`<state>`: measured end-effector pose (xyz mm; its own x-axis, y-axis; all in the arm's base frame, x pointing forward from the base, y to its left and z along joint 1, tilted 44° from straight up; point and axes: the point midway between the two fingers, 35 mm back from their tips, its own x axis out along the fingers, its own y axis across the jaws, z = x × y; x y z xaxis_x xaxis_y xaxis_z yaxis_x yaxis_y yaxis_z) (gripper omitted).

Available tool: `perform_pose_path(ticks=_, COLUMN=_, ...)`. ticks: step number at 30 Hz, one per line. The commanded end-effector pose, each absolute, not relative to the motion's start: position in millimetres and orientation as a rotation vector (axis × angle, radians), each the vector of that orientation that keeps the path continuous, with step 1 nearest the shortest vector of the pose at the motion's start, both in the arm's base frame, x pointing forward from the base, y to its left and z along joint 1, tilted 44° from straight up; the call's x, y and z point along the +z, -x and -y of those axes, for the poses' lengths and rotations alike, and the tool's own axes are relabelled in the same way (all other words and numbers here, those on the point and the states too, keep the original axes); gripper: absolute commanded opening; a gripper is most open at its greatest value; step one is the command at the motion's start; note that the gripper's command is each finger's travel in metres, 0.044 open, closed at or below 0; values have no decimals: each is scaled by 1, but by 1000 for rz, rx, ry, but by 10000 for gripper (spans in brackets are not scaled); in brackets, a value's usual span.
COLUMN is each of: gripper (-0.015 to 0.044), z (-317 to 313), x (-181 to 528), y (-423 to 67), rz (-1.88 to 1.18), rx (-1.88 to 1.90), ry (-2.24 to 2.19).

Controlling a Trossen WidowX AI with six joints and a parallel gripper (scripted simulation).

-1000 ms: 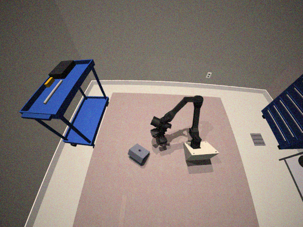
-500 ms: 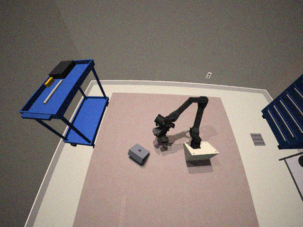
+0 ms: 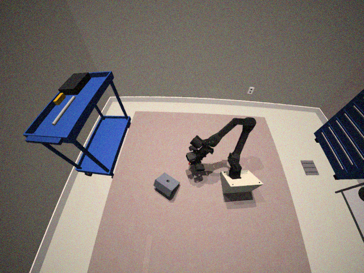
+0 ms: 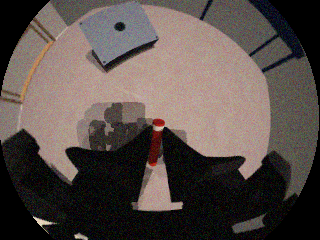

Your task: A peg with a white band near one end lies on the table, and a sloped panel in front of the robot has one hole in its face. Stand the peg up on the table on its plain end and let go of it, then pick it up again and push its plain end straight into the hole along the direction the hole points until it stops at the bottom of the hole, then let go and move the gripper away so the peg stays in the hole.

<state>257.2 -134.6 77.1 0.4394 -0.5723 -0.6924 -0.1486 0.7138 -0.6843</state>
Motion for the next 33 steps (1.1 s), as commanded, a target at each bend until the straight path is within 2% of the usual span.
perform_pose_path(ticks=1, gripper=51, z=133, x=78, y=-255, rz=-1077, rx=-279, ry=770)
perform_pose_path(ticks=33, gripper=51, z=129, x=87, y=-236, rz=-816, rx=-164, ry=787)
